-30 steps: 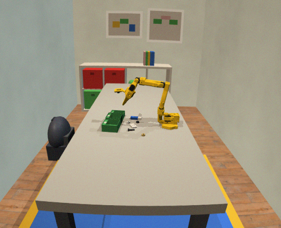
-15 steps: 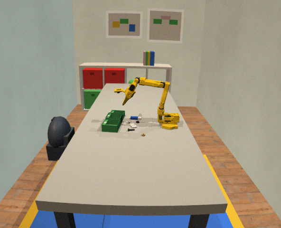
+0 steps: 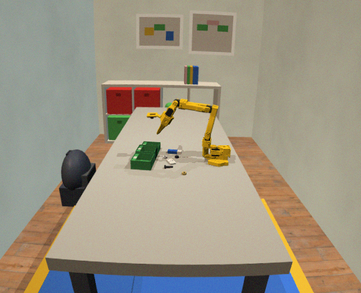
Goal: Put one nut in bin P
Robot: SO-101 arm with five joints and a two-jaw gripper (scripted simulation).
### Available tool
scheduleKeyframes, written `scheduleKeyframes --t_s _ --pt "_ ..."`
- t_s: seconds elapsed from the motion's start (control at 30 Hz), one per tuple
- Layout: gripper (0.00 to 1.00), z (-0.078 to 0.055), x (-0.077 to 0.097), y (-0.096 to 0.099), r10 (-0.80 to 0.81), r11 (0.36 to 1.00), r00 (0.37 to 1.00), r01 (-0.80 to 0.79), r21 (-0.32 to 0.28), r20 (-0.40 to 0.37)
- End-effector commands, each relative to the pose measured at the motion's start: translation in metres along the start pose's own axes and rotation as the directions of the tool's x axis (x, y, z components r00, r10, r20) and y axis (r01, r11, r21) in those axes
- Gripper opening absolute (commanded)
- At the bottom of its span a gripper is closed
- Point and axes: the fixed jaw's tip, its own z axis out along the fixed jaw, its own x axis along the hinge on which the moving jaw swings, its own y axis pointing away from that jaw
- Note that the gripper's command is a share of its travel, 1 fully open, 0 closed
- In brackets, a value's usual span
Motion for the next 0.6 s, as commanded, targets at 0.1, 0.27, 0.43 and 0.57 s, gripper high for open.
scheduleKeyframes --t_s 0.1,0.27,0.43,0.57 --pt "1.00 -0.008 -0.013 -0.006 0.003 1.000 0.997 -0.005 0.019 0.071" --pt "1.00 -0.003 -0.020 -0.012 0.002 0.999 0.994 -0.006 0.036 0.106" --pt "1.00 0.006 -0.035 -0.027 -0.005 0.997 0.984 -0.009 0.078 0.180" --pt "1.00 0.010 -0.042 -0.034 -0.010 0.995 0.977 -0.012 0.099 0.215"
